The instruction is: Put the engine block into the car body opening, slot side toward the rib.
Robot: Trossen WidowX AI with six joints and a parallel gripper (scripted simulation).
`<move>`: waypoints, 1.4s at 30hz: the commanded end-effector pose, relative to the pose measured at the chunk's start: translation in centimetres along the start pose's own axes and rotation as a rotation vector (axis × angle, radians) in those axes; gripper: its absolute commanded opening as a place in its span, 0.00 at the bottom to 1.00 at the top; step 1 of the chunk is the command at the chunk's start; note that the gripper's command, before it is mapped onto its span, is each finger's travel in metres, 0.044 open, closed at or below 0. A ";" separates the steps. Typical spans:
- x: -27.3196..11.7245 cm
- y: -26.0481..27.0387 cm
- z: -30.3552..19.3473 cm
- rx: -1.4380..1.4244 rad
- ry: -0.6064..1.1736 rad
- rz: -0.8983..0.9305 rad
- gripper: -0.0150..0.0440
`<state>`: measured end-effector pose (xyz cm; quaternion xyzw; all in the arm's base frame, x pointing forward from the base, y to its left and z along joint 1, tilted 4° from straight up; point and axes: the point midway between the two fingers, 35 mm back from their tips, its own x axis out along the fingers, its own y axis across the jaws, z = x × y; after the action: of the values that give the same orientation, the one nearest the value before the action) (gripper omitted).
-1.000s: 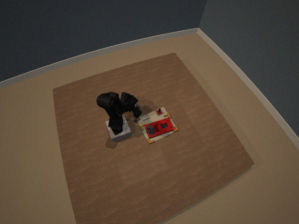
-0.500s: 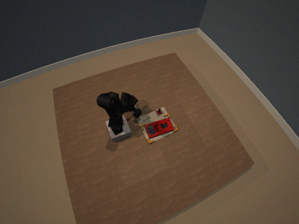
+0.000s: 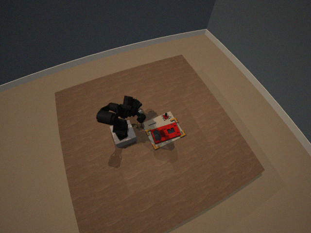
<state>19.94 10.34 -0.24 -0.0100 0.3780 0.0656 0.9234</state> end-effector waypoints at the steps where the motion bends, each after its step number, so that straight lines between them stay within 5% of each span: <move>1: -1.6 0.1 0.3 0.006 -0.006 0.000 1.00; 27: -2.3 0.1 0.0 -0.002 0.004 0.002 1.00; 42: -2.0 0.2 2.0 -0.049 0.473 -0.032 1.00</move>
<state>19.51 10.33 2.08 -0.0536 0.5393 0.0543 0.8387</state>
